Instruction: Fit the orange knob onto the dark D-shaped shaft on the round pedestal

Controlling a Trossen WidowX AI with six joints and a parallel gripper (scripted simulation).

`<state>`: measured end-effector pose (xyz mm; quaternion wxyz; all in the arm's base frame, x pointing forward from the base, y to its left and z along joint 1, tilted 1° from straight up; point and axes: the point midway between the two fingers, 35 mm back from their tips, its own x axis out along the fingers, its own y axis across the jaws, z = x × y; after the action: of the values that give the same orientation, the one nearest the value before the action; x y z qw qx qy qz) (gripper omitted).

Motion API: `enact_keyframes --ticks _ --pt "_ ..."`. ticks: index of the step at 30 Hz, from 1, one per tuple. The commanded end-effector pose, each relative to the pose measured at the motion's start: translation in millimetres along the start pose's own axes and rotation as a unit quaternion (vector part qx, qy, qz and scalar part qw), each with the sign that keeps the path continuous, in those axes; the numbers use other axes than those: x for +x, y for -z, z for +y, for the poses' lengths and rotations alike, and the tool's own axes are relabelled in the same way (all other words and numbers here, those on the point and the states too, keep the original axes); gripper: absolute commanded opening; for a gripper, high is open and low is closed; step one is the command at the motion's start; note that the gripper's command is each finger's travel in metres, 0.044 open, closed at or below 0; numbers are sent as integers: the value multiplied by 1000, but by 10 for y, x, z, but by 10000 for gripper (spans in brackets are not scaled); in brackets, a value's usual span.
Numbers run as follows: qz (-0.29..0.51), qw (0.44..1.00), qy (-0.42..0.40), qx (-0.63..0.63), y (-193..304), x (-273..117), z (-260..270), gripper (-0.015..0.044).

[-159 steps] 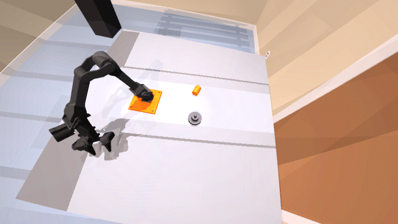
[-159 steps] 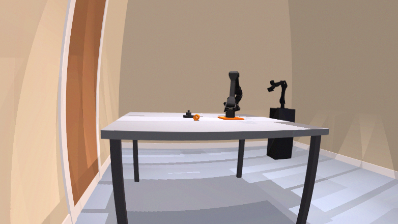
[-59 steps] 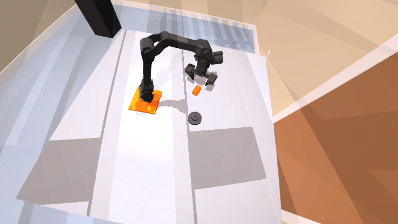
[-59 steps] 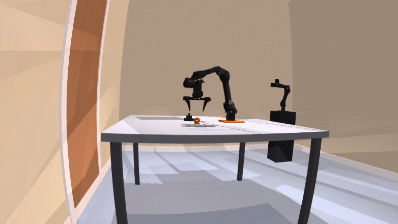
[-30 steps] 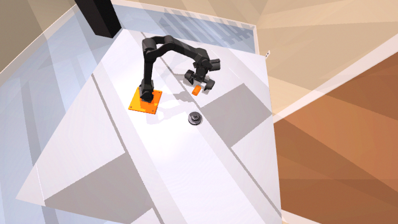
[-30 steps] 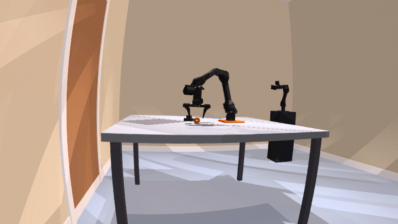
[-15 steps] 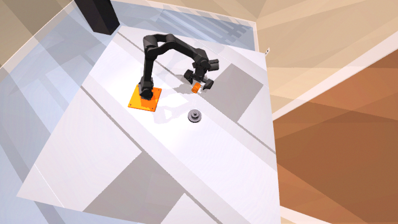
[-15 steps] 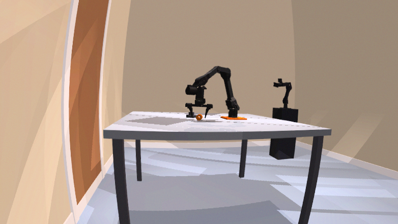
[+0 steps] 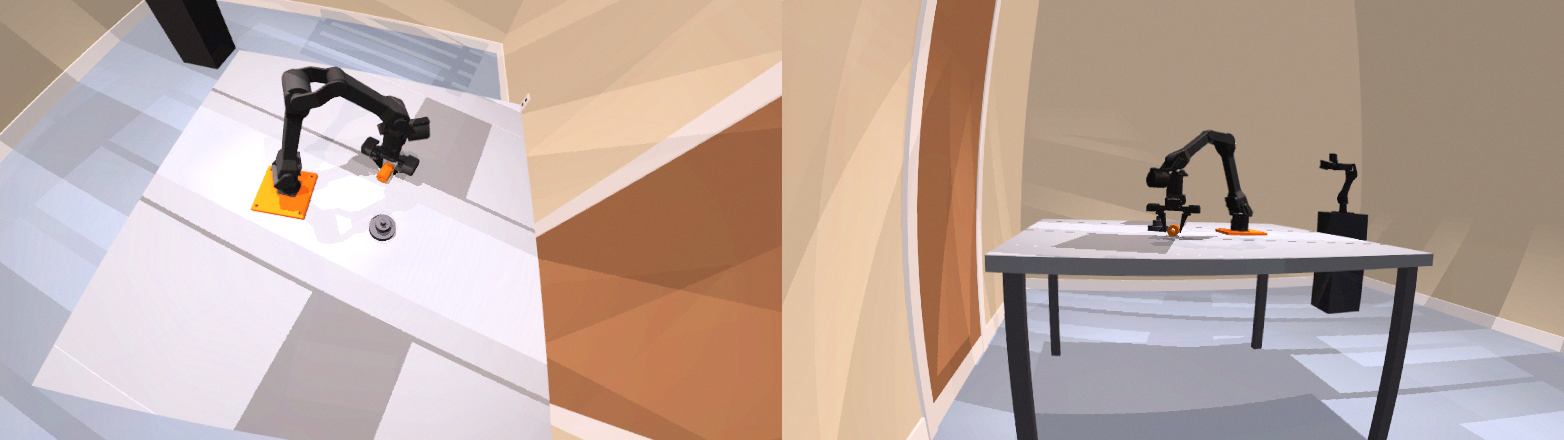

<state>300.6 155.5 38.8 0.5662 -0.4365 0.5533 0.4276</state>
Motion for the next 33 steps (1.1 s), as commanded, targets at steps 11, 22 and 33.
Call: enact_keyframes --ticks 11,22,33 --pt "1 1000 -3 -3 6 18 11 179" --pt "-51 999 -3 0 53 -36 6 179" --pt "-139 990 -3 0 151 -99 3 179"
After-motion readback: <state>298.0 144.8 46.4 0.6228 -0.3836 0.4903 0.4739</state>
